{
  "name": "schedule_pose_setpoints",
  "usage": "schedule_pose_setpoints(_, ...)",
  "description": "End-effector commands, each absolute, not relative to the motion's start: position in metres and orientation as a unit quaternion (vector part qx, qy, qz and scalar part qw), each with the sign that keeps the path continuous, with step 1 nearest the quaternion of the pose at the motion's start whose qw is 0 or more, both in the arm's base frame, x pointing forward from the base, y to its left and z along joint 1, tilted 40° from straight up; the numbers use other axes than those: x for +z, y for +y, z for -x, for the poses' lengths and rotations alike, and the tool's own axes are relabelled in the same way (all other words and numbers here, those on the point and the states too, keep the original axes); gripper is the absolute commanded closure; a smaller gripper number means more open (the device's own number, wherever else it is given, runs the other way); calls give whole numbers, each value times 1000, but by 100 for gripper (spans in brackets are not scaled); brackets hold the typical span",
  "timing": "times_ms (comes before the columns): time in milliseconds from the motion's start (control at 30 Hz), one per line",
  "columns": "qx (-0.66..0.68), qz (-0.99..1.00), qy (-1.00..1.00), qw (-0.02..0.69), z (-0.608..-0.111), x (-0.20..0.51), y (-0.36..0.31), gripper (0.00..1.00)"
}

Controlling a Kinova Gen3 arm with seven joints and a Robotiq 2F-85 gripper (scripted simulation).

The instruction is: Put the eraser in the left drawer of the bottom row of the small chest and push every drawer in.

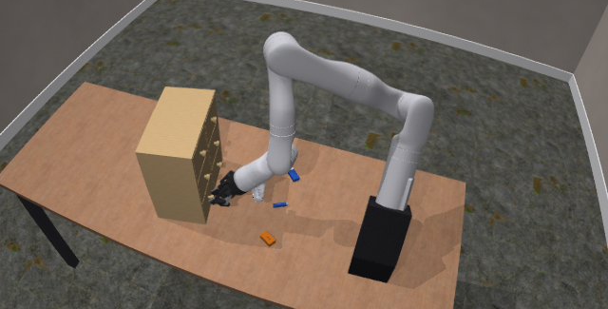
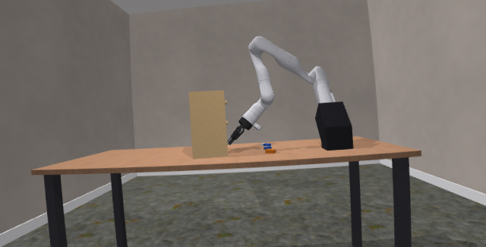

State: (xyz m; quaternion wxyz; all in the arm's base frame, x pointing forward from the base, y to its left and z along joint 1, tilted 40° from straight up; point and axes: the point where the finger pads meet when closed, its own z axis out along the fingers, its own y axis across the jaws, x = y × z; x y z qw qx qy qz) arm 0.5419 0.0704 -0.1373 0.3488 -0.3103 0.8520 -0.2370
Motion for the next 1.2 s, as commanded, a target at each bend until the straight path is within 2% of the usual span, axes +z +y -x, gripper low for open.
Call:
schedule_pose_setpoints(0,-237,314,851,349,-543,-136,73,67)
schedule_pose_setpoints(367,-237,314,851,349,-543,-136,73,67)
schedule_pose_setpoints(400,-237,314,851,349,-543,-136,73,87)
schedule_pose_setpoints(1167,-237,314,851,349,-543,-136,73,87)
